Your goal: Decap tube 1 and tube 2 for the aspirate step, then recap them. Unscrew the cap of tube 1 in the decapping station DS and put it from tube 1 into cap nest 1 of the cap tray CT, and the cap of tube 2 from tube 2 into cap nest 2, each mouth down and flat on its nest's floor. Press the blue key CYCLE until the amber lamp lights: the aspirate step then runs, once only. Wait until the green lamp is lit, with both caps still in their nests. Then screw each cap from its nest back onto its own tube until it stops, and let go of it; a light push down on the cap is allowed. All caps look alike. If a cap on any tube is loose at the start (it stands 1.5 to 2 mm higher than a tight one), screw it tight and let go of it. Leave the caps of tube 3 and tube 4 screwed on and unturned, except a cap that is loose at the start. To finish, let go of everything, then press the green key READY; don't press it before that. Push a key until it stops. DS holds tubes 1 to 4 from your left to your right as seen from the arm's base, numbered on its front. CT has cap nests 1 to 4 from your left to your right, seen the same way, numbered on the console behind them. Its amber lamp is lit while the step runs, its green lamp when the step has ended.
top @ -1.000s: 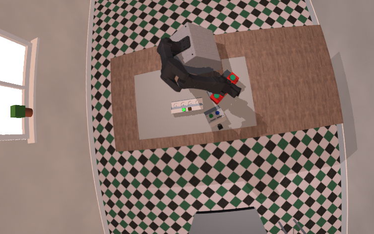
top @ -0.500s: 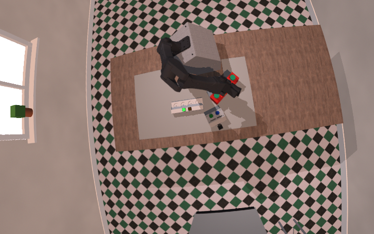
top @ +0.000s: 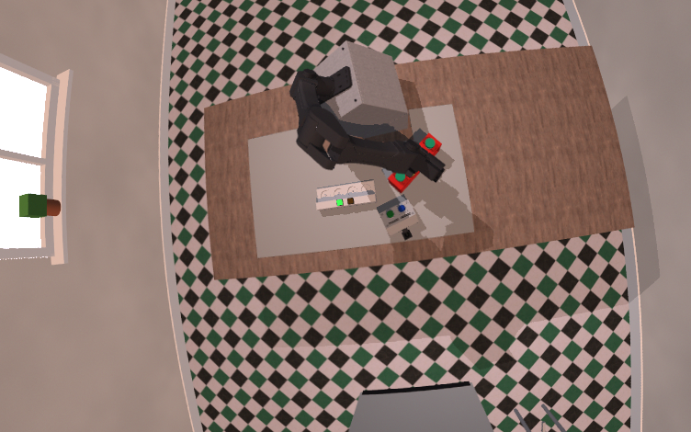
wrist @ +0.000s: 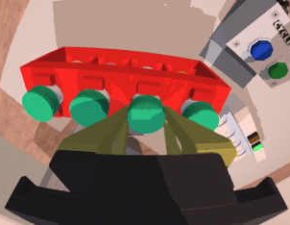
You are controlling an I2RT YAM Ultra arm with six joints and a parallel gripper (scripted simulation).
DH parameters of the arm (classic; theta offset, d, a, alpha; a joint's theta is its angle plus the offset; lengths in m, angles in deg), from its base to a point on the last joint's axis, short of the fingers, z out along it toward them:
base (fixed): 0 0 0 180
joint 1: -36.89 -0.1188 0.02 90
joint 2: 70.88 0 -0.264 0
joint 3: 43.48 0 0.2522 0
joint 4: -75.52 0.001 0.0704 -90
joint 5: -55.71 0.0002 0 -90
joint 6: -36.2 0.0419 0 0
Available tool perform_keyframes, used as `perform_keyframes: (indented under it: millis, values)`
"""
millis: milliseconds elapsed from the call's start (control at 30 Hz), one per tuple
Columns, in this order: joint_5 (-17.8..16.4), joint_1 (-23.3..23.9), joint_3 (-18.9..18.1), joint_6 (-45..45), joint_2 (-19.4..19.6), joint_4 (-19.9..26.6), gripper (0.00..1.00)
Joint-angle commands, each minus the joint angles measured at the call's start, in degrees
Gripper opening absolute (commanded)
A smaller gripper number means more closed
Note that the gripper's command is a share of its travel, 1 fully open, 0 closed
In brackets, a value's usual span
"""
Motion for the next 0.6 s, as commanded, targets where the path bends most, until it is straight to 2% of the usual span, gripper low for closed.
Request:
perform_keyframes:
  millis: [0, 400, 567]
  values:
    - [-0.01, -0.28, -0.08, 5.84, -0.40, -0.18, 0.00]
    - [0.00, -0.27, -0.08, 17.30, -0.40, -0.18, 0.00]
    - [-0.01, -0.28, -0.08, 17.80, -0.40, -0.18, 0.00]
